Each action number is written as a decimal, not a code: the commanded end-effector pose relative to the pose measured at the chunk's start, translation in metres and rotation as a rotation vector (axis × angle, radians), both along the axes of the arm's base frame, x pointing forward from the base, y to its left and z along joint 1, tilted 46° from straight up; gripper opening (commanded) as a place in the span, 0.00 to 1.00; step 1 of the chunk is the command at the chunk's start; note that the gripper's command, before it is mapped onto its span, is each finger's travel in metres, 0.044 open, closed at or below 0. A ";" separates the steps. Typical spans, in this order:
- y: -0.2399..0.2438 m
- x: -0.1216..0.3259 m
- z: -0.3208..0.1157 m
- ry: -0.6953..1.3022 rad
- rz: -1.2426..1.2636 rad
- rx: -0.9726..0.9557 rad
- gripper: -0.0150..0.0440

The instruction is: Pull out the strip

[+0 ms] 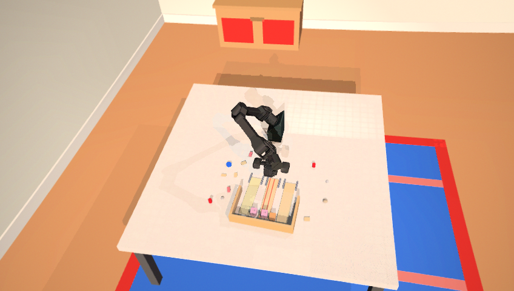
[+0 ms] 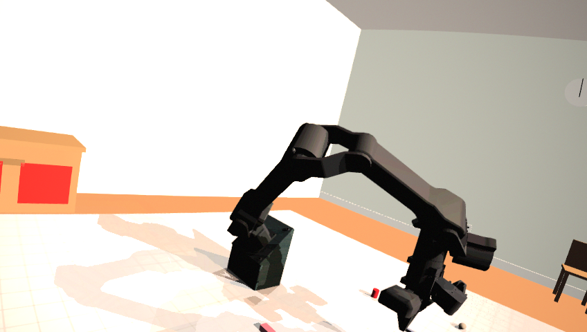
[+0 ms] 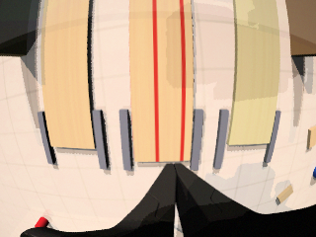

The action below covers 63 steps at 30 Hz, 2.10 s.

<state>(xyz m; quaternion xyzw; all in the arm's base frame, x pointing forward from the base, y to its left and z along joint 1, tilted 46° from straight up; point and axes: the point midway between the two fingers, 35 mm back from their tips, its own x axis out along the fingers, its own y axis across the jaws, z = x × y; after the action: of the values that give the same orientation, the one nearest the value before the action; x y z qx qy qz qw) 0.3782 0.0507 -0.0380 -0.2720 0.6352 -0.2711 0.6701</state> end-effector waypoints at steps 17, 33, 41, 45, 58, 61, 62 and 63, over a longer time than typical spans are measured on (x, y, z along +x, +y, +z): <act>-0.023 0.001 -0.027 0.012 0.003 -0.006 0.25; -0.042 0.001 -0.045 0.012 0.003 -0.009 0.25; -0.042 0.001 -0.046 0.012 0.003 -0.009 0.25; -0.042 0.001 -0.046 0.012 0.003 -0.009 0.25; -0.043 0.001 -0.047 0.012 0.003 -0.009 0.25; -0.043 0.001 -0.047 0.012 0.003 -0.009 0.25; -0.043 0.001 -0.047 0.012 0.003 -0.009 0.25; -0.043 0.001 -0.047 0.012 0.003 -0.009 0.25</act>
<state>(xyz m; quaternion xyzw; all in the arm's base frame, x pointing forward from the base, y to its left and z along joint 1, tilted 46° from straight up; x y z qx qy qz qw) 0.3790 0.0084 -0.0839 -0.2749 0.6379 -0.2717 0.6661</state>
